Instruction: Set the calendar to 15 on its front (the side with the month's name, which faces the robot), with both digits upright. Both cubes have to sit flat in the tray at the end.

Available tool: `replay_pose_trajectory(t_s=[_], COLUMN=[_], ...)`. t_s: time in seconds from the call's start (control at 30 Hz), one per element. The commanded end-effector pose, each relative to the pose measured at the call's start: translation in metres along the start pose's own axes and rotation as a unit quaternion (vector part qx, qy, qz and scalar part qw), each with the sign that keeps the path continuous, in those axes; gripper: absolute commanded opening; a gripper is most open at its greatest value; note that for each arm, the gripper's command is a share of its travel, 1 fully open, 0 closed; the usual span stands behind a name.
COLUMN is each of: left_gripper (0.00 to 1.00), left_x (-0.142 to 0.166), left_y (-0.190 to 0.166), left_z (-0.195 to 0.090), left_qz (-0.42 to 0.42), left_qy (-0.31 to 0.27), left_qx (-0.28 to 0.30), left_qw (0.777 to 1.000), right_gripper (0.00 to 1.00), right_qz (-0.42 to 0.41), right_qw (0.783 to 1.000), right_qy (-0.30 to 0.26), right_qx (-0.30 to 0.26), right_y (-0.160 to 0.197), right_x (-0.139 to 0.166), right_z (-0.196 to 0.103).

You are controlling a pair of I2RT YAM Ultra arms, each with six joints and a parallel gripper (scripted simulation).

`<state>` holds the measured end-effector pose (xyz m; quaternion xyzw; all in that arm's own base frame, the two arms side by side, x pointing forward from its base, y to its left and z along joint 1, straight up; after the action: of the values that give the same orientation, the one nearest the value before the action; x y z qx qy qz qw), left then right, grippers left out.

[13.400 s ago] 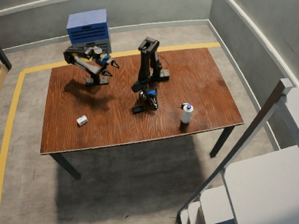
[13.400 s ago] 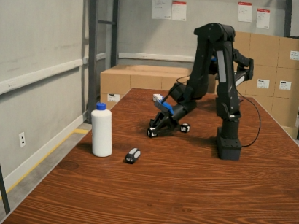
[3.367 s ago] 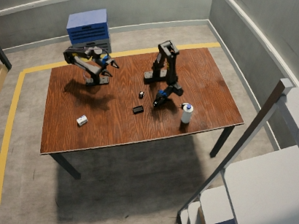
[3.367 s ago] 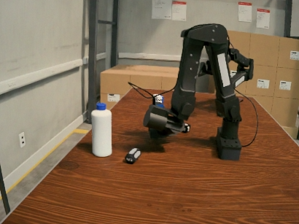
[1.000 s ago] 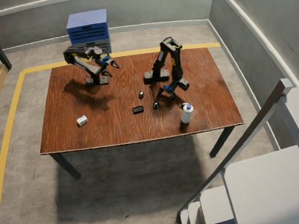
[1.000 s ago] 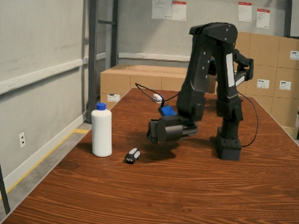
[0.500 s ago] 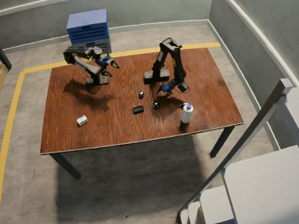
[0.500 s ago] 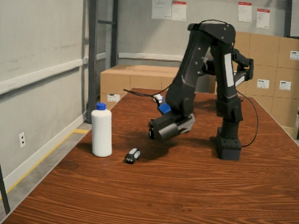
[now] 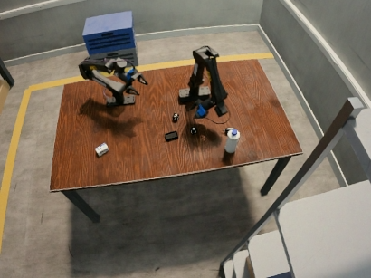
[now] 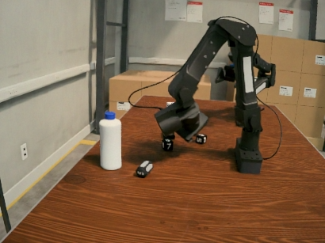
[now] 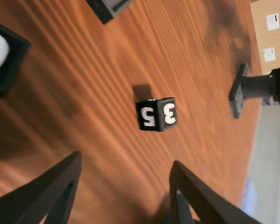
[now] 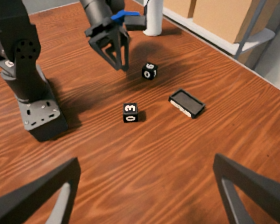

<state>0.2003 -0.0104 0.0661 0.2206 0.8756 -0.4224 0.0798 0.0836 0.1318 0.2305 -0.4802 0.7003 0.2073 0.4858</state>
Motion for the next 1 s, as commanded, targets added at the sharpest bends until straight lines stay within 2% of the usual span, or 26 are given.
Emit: replay_pose_trajectory(t_s=[0.0,0.17,0.27,0.57,0.77,0.83,0.97], left_gripper=[0.55,0.55,0.55,0.55,0.55,0.55,0.55], left_x=[-0.013,-0.020,-0.023,-0.040,-0.039,-0.039,-0.034], left_y=[-0.014,-0.026,-0.026,-0.037,-0.056,-0.056,-0.072], left_z=[-0.007,-0.002,-0.001,0.007,0.037,0.037,0.062], left_qz=[-0.090,-0.162,-0.171,-0.281,-0.243,-0.243,-0.187], left_qy=[0.044,0.082,0.084,0.094,0.122,0.122,0.136], left_qx=[-0.019,-0.050,-0.062,-0.183,-0.284,-0.284,-0.331], left_qw=[0.995,0.982,0.980,0.937,0.919,0.919,0.915], right_gripper=[1.00,1.00,1.00,1.00,1.00,1.00,1.00], right_qz=[0.000,0.000,0.000,0.000,0.000,0.000,0.000], right_qw=[1.000,1.000,1.000,1.000,1.000,1.000,1.000], right_qy=[-0.009,-0.009,-0.009,-0.009,-0.009,-0.009,-0.009], right_qx=[0.000,0.000,0.000,0.000,0.000,0.000,0.000], right_y=[-0.001,-0.001,-0.001,-0.001,-0.001,-0.001,-0.001], right_x=[-0.004,-0.004,-0.004,-0.004,-0.004,-0.004,-0.004], right_z=[-0.007,-0.007,-0.007,-0.007,-0.007,-0.007,-0.007])
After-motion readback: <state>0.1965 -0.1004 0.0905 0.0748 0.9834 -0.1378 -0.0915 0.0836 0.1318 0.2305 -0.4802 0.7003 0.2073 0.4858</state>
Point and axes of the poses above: on each arm, the point where the finger pads meet when closed, its own z axis out along the fingers, its own y axis across the jaws, x = y × z, the point moved 6 cm from there along -z, back along the fingers, and after that the axes turned 8 degrees about -z, right-handed, at the moved point
